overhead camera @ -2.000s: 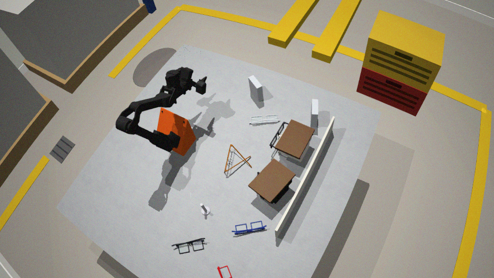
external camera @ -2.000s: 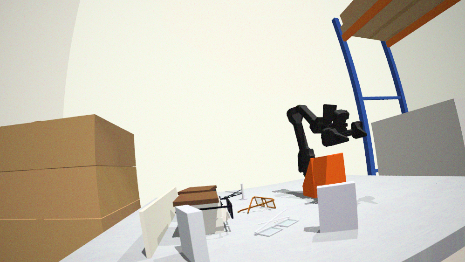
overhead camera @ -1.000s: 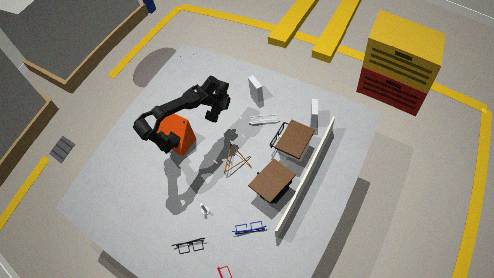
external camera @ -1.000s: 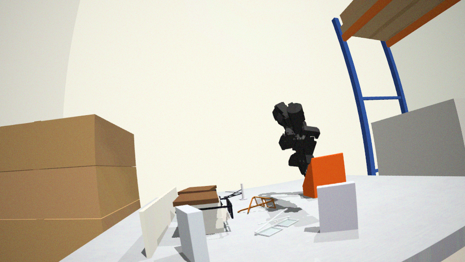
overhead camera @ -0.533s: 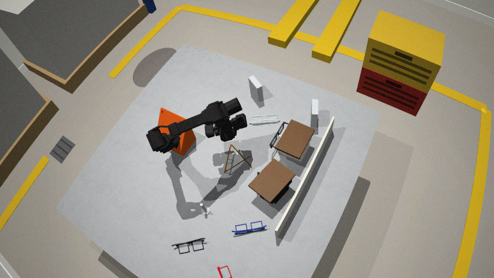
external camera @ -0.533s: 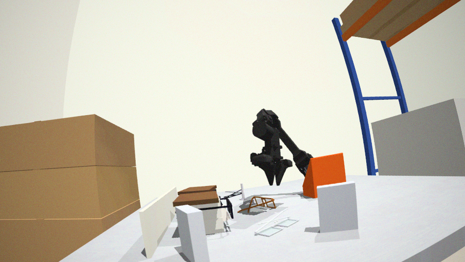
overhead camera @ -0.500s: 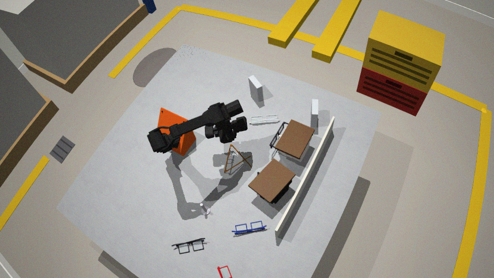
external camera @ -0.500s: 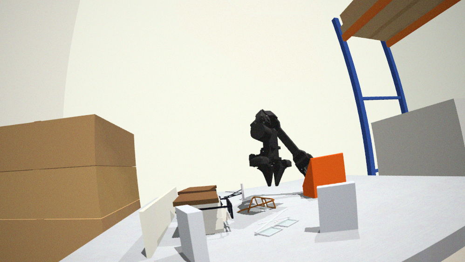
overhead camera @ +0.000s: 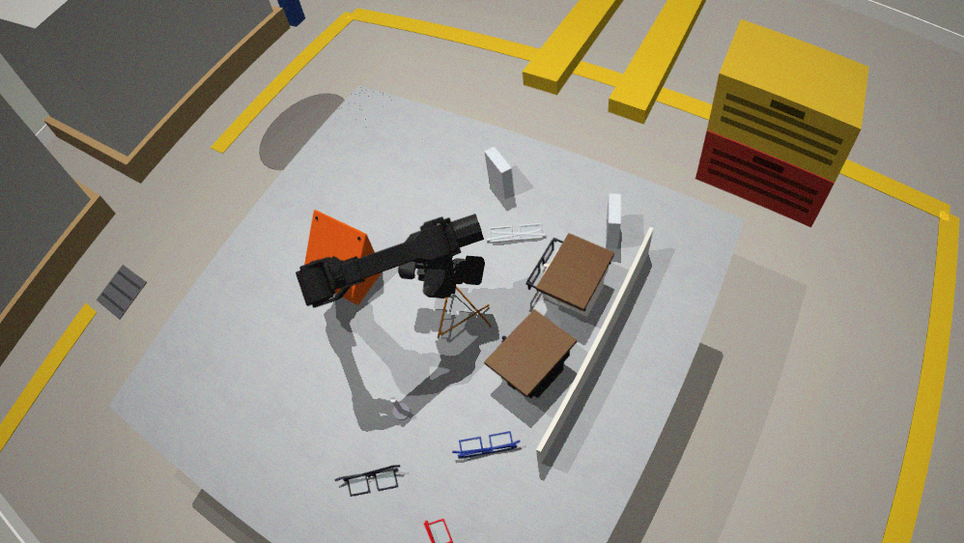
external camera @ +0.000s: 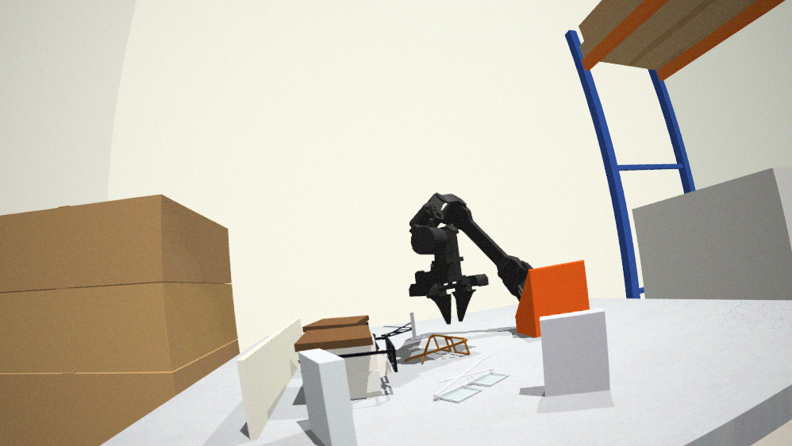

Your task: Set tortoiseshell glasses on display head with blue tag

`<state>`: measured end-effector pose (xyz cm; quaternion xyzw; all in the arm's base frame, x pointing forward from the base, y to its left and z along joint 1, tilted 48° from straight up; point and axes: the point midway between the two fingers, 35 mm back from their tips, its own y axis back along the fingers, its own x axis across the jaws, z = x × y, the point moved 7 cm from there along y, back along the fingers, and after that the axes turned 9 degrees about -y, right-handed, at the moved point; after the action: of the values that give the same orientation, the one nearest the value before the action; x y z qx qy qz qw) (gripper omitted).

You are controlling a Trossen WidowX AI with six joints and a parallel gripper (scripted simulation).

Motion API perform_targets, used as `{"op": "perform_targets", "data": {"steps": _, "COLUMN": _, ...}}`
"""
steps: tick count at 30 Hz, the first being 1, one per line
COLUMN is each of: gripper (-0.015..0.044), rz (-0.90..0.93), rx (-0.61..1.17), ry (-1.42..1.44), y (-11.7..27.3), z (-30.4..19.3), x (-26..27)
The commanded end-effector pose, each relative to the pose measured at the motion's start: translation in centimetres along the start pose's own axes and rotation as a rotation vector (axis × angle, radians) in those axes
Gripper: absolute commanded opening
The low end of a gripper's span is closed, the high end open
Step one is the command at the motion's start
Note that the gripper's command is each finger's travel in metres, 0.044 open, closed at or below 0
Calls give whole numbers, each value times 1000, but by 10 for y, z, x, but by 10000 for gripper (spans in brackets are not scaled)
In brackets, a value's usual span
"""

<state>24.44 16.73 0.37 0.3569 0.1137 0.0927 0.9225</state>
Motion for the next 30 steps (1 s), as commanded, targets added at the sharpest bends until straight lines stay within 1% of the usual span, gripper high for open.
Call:
{"op": "perform_targets", "data": {"steps": 1, "gripper": 120, "rz": -1, "rx": -5, "ry": -8, "y": 0, "z": 0, "x": 1}}
{"op": "perform_targets", "data": {"steps": 11, "gripper": 120, "rz": -1, "rx": -5, "ry": -8, "y": -3, "z": 0, "x": 1}}
{"op": "perform_targets", "data": {"steps": 30, "gripper": 120, "rz": -1, "rx": -5, "ry": -8, "y": -33, "z": 1, "x": -1}}
